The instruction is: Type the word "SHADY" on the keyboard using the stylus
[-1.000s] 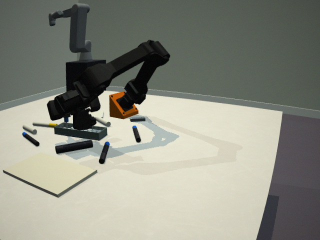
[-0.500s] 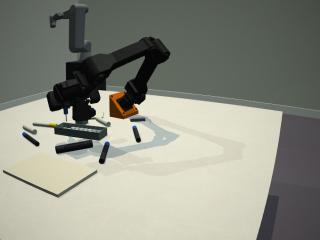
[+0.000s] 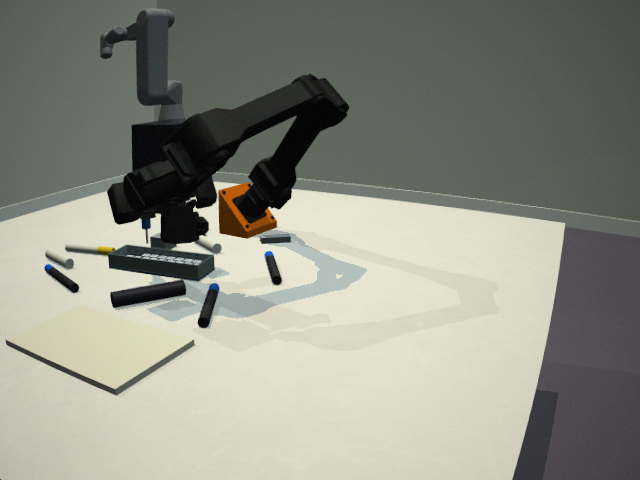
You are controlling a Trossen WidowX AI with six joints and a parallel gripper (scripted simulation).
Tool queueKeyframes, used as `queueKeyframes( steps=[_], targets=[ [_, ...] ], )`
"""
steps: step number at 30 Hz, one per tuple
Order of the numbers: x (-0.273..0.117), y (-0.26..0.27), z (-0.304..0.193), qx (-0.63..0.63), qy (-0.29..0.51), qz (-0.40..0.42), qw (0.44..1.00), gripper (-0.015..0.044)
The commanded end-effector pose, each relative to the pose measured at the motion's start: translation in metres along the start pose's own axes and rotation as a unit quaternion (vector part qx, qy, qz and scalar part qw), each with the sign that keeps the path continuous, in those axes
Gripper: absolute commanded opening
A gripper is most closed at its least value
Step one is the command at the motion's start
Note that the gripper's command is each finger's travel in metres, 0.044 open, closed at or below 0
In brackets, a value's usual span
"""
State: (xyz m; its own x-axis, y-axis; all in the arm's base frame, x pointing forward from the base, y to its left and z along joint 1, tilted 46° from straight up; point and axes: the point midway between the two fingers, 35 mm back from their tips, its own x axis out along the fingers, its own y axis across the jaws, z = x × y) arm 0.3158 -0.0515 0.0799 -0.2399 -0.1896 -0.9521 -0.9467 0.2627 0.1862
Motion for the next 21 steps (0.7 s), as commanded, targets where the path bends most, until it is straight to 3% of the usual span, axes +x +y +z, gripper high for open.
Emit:
queueKeyframes(
  steps=[1,7,21],
  targets=[
    [-0.026,0.021,0.013,-0.001,-0.003,-0.007,1.000,0.0000],
    [-0.052,0.050,0.025,-0.001,-0.002,-0.007,1.000,0.0000],
    [-0.042,0.050,0.042,-0.001,-0.003,-0.007,1.000,0.0000]
  ],
)
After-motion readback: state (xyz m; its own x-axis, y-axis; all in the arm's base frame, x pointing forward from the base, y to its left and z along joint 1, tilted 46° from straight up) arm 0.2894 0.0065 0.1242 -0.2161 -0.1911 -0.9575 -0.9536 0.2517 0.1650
